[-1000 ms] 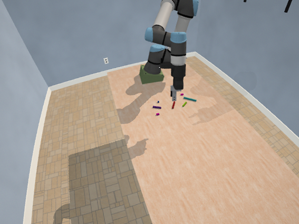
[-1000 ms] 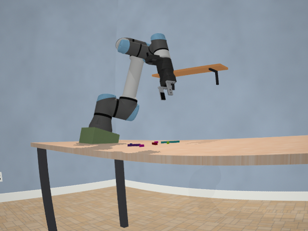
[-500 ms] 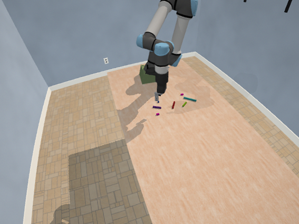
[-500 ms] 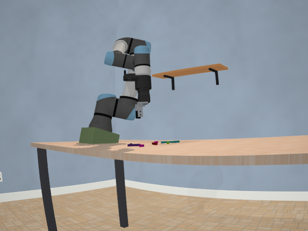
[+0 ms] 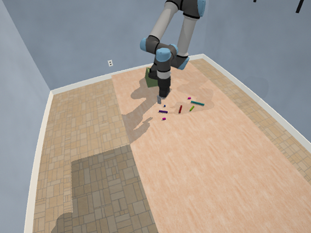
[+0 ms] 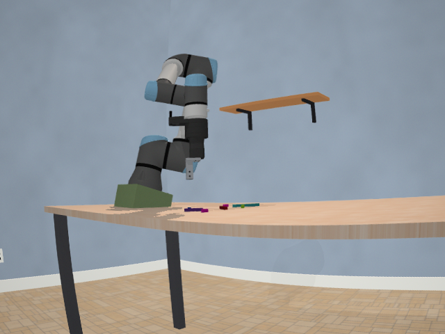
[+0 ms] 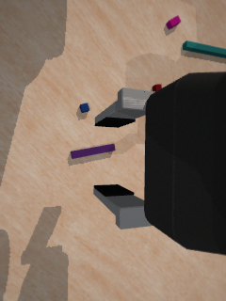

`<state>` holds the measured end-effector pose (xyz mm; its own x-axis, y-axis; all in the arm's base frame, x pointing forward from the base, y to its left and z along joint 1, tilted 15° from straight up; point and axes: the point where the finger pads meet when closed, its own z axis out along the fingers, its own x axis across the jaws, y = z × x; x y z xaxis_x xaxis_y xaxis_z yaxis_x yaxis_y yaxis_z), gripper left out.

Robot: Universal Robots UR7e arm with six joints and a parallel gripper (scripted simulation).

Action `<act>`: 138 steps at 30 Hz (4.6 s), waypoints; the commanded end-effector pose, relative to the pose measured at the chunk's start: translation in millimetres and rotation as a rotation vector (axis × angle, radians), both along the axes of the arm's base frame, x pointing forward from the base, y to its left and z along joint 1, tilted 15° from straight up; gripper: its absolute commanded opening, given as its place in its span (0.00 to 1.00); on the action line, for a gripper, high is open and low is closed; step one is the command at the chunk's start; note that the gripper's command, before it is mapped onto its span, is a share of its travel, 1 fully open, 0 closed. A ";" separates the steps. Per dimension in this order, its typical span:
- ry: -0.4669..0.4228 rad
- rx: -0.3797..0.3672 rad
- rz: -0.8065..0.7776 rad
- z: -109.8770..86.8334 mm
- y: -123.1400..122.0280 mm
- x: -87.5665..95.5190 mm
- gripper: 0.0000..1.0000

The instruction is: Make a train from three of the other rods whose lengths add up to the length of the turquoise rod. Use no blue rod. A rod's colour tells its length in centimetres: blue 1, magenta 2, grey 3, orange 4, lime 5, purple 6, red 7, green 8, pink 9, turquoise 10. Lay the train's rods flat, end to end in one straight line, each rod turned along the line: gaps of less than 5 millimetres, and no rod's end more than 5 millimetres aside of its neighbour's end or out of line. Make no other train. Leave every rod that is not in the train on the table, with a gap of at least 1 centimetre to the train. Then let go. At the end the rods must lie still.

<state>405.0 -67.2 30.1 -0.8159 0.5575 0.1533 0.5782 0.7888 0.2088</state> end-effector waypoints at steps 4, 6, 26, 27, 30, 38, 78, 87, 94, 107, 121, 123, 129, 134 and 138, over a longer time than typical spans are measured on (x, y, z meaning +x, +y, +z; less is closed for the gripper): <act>0.002 0.000 -0.003 -0.4 -0.3 -1.0 1.00; 0.002 0.000 -0.003 -0.4 -0.3 -1.0 1.00; 0.002 0.000 -0.003 -0.4 -0.3 -1.0 1.00; 0.002 0.000 -0.003 -0.4 -0.3 -1.0 1.00; 0.002 0.000 -0.003 -0.4 -0.3 -1.0 1.00; 0.002 0.000 -0.003 -0.4 -0.3 -1.0 1.00; 0.002 0.000 -0.003 -0.4 -0.3 -1.0 1.00; 0.001 0.000 0.000 -0.2 -0.2 -0.9 1.00; -0.006 0.000 0.024 0.5 0.8 -0.4 1.00; -0.069 0.001 0.260 8.0 11.2 4.8 1.00; -0.177 0.002 0.666 21.5 32.4 13.3 1.00; -0.195 0.002 0.732 23.7 36.3 14.6 1.00; -0.234 0.003 0.878 28.9 45.2 17.1 1.00; -0.283 0.003 1.062 35.4 57.2 19.7 1.00; -0.318 0.004 1.194 40.2 66.3 21.2 1.00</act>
<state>424.4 -9.5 65.2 -0.8841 -0.4530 -0.1149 -0.4673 0.8535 0.2304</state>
